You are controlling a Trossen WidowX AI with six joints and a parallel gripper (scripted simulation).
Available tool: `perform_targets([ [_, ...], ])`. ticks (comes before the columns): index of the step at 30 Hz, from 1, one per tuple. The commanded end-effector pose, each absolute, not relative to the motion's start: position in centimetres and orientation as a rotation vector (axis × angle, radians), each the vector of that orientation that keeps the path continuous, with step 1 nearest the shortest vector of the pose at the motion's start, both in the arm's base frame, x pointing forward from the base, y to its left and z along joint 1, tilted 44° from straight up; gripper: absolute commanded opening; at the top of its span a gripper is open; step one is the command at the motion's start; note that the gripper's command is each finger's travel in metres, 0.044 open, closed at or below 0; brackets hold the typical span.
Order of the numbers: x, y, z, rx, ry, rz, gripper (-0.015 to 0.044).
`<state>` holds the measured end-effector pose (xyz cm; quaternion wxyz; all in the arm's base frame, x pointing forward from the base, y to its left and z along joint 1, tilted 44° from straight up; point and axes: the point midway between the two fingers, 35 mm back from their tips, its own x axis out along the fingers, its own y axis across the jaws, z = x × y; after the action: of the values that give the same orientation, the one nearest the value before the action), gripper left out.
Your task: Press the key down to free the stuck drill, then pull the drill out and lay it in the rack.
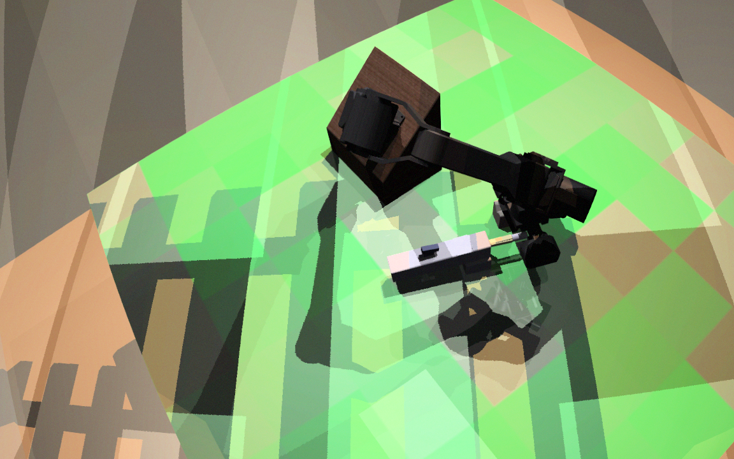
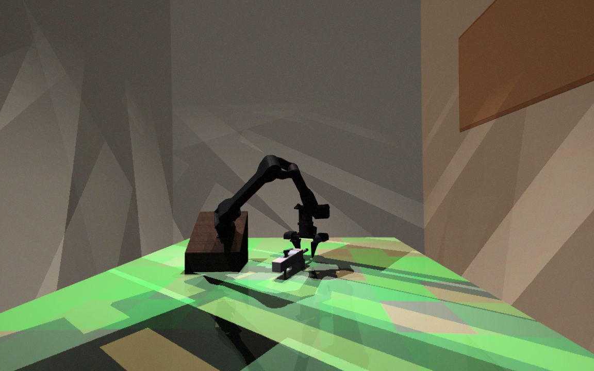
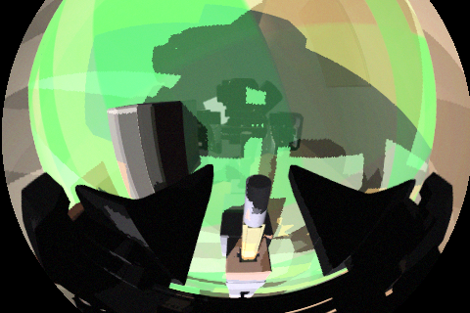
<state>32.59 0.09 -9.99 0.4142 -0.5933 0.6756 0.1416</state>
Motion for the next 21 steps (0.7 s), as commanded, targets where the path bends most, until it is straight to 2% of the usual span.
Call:
perform_targets([
  [1,32.55,-0.07,-9.92,-1.493,1.698,0.358,0.0368],
  [4,32.45,-0.26,-9.89,-1.493,1.699,0.36,0.044],
  [21,32.19,-0.92,-9.73,-1.493,1.699,0.36,0.044],
])
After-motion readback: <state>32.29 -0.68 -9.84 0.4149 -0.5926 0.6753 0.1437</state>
